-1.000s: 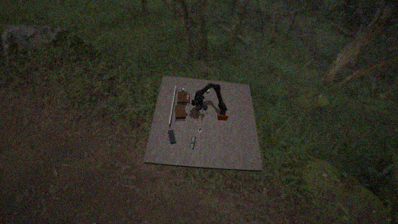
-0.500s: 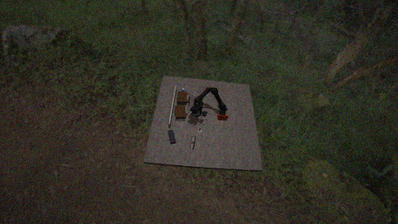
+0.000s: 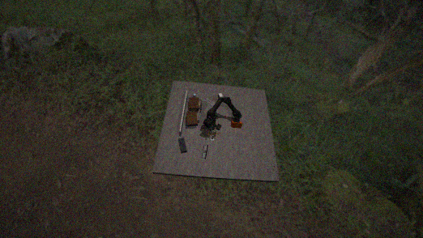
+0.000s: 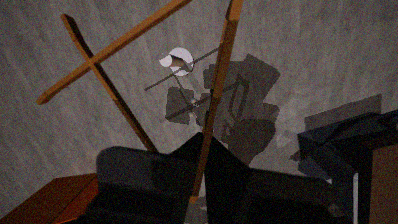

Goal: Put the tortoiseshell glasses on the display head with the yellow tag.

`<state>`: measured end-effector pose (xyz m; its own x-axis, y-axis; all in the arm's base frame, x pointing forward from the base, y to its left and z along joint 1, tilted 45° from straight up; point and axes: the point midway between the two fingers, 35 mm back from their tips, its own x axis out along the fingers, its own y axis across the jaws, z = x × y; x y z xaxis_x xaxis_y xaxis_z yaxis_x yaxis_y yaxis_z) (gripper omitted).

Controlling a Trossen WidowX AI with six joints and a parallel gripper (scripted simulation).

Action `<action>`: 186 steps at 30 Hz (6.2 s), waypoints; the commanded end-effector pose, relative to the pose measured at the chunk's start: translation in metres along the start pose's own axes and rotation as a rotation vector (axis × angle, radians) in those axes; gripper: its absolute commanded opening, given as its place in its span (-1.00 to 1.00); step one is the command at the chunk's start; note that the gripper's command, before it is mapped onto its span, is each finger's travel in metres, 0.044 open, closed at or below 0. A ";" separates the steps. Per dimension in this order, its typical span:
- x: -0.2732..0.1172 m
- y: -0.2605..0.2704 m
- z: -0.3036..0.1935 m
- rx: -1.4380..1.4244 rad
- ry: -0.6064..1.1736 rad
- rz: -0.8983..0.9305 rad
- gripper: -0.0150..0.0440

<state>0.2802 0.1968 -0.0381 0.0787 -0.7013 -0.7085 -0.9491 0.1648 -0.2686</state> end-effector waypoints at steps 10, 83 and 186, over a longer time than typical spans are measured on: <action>0.012 -0.001 0.006 0.015 -0.016 0.000 -0.49; 0.058 -0.022 -0.034 0.015 -0.011 -0.002 -0.49; 0.030 0.026 0.026 0.538 -0.017 0.005 -0.49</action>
<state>0.2650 0.2101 -0.0731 0.0836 -0.6828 -0.7258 -0.6566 0.5102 -0.5555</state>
